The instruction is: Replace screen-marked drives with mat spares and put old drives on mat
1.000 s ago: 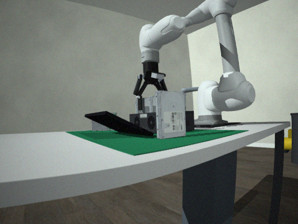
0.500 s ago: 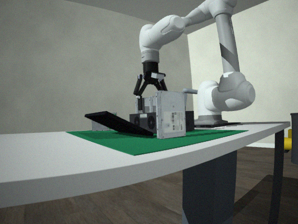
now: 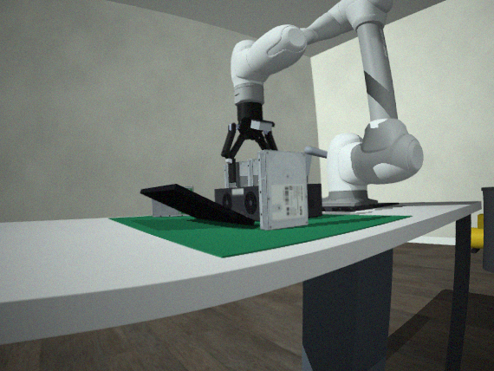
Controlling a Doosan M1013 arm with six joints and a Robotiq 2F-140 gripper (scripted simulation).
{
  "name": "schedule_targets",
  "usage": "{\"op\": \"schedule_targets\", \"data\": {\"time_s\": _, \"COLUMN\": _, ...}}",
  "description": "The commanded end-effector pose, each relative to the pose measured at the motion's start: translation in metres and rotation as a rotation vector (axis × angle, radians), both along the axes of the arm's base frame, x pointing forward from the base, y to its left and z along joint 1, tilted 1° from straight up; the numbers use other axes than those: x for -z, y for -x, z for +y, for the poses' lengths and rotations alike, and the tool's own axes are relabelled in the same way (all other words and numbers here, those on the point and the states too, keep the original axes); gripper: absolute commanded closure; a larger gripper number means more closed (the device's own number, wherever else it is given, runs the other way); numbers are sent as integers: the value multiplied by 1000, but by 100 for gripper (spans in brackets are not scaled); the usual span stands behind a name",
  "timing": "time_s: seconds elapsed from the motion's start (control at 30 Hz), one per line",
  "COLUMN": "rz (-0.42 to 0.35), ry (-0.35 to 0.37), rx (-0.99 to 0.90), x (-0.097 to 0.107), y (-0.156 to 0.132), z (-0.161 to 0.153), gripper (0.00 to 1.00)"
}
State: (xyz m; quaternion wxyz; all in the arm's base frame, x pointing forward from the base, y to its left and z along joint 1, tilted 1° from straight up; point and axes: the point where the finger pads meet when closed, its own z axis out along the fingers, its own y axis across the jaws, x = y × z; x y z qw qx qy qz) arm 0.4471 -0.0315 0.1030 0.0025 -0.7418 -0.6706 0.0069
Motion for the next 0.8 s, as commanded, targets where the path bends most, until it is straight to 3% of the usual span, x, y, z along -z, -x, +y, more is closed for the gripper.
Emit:
{"op": "schedule_targets", "data": {"time_s": 0.0, "rz": -1, "ry": 0, "rx": 0, "x": 0, "y": 0, "z": 0, "gripper": 11}}
{"op": "schedule_targets", "data": {"time_s": 0.43, "rz": -1, "ry": 0, "rx": 0, "x": -7, "y": 0, "z": 0, "gripper": 11}}
{"op": "schedule_targets", "data": {"time_s": 0.77, "rz": -1, "ry": 0, "rx": 0, "x": -40, "y": -1, "z": 0, "gripper": 11}}
